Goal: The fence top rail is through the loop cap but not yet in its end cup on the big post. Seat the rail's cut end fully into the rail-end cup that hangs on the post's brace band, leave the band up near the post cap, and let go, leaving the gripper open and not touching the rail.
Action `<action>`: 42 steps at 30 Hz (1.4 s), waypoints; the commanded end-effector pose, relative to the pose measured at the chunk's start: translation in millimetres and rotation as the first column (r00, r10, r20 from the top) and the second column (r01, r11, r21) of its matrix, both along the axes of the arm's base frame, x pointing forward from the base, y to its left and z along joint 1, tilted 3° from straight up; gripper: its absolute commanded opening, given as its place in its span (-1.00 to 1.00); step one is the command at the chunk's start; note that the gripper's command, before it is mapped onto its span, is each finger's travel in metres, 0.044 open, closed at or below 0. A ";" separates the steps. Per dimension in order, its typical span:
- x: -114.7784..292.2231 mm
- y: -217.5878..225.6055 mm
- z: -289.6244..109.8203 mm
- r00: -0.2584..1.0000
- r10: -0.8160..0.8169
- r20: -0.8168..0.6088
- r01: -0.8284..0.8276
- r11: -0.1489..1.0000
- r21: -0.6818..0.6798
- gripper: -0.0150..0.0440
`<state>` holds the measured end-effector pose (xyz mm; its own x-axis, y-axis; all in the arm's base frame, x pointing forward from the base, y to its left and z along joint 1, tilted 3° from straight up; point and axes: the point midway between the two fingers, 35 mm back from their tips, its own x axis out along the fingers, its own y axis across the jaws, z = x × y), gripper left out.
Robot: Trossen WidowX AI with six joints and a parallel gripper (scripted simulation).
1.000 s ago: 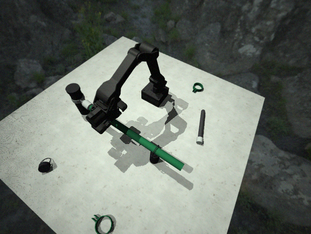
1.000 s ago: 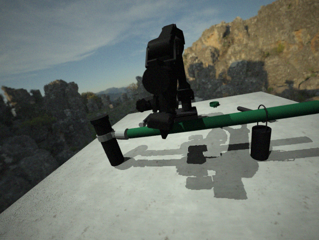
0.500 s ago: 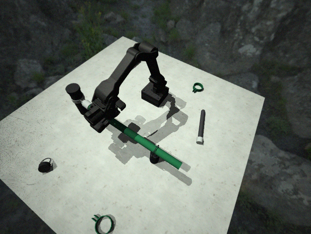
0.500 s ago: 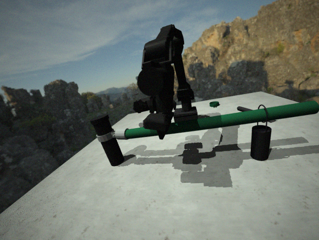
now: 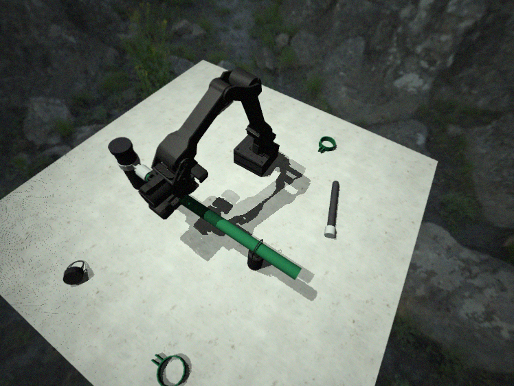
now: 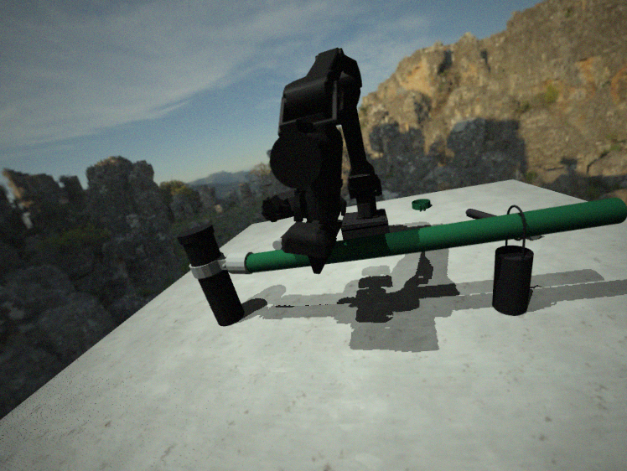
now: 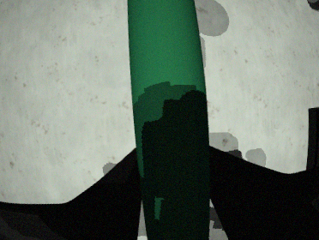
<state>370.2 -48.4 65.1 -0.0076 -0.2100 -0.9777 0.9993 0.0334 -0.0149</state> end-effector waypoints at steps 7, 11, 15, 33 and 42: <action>0.1 -0.2 0.4 1.000 0.000 0.000 0.000 1.000 -0.001 -0.49; 0.1 -0.5 1.0 1.000 0.000 0.001 0.000 1.000 -0.003 -0.49; 0.1 -1.0 1.7 1.000 0.000 0.001 0.000 1.000 -0.006 -0.49; 0.3 -3.4 4.4 1.000 0.000 0.001 0.000 1.000 -0.012 -0.49; 0.5 -4.8 5.5 1.000 0.000 0.001 0.000 1.000 -0.013 -0.49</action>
<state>370.2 -49.0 67.0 -0.0099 -0.2104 -0.9776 0.9993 0.0331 -0.0173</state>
